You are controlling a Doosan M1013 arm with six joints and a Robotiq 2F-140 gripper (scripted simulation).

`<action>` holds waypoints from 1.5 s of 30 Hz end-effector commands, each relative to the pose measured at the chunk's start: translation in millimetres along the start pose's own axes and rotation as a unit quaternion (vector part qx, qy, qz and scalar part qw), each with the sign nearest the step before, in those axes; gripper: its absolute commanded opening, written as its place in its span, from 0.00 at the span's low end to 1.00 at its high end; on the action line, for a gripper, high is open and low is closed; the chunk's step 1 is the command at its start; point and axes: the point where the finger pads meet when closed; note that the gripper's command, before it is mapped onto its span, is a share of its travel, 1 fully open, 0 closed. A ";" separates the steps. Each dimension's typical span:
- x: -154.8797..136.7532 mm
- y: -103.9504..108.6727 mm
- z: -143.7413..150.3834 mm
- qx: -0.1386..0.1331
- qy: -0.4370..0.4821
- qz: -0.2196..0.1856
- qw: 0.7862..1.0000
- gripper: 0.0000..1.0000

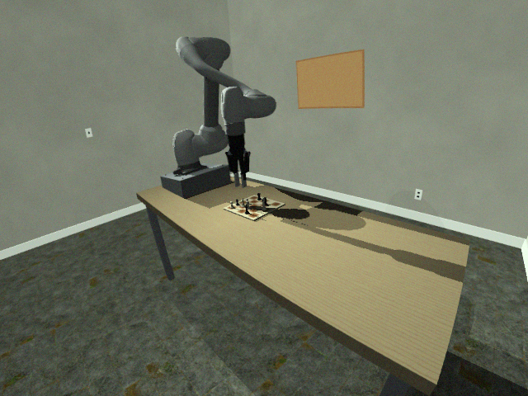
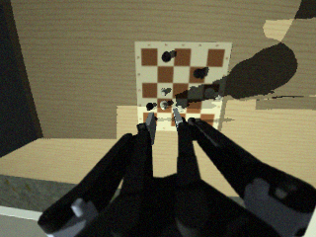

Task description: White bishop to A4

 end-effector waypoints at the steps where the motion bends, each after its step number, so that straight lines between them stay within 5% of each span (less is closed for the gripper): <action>1: 0.0 -0.1 0.0 0.000 0.000 0.000 1.000 0.22; 45: 0.6 -44.9 0.0 0.000 0.000 0.000 1.000 0.22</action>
Point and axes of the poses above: the point where the finger pads meet when closed, its own y axis back along the fingers, its own z axis across the jaws, x = y × z, and after that the axes turned 14 degrees about -y, right-handed
